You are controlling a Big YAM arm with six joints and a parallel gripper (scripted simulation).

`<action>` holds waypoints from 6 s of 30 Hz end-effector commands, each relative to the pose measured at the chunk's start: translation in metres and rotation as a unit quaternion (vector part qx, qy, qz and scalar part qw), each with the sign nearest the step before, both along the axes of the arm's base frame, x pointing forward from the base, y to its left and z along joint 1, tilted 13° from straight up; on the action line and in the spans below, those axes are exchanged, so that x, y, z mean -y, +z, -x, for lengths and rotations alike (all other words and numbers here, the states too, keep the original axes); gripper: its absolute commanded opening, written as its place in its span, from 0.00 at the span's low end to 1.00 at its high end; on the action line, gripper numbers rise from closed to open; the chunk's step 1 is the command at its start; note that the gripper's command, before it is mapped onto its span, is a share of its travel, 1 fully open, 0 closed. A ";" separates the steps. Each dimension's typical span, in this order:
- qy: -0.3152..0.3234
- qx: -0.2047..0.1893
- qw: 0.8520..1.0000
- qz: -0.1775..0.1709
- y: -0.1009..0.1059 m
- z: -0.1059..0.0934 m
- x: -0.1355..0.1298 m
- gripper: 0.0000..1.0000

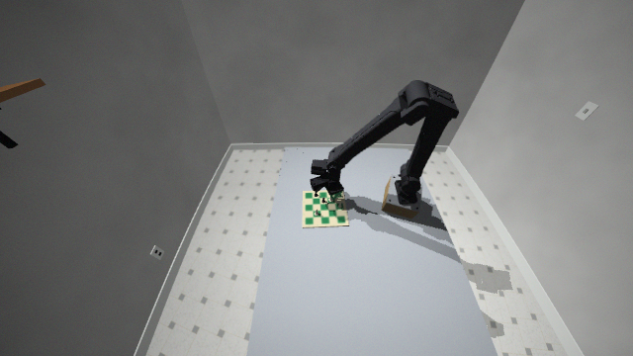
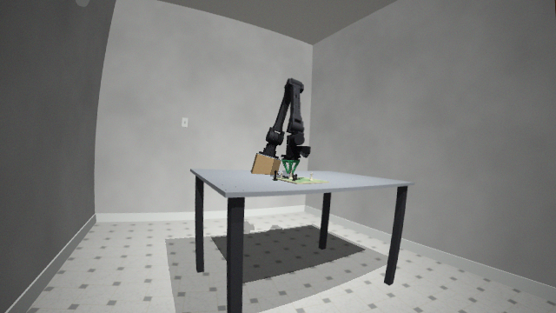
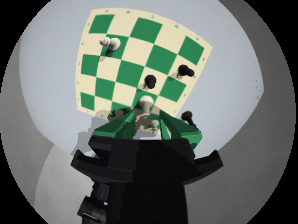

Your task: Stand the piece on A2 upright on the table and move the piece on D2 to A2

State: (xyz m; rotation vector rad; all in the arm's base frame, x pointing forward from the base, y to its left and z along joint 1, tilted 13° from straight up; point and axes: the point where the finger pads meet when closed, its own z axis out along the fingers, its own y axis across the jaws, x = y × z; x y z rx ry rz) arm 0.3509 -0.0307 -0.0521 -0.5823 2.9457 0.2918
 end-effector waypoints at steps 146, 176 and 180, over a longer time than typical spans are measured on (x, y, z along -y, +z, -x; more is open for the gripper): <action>-0.095 -0.014 0.995 -0.005 0.119 0.009 -0.049 0.00; -0.168 -0.033 0.985 -0.015 0.107 0.013 -0.103 0.00; -0.168 -0.033 0.985 -0.015 0.090 0.012 -0.106 0.00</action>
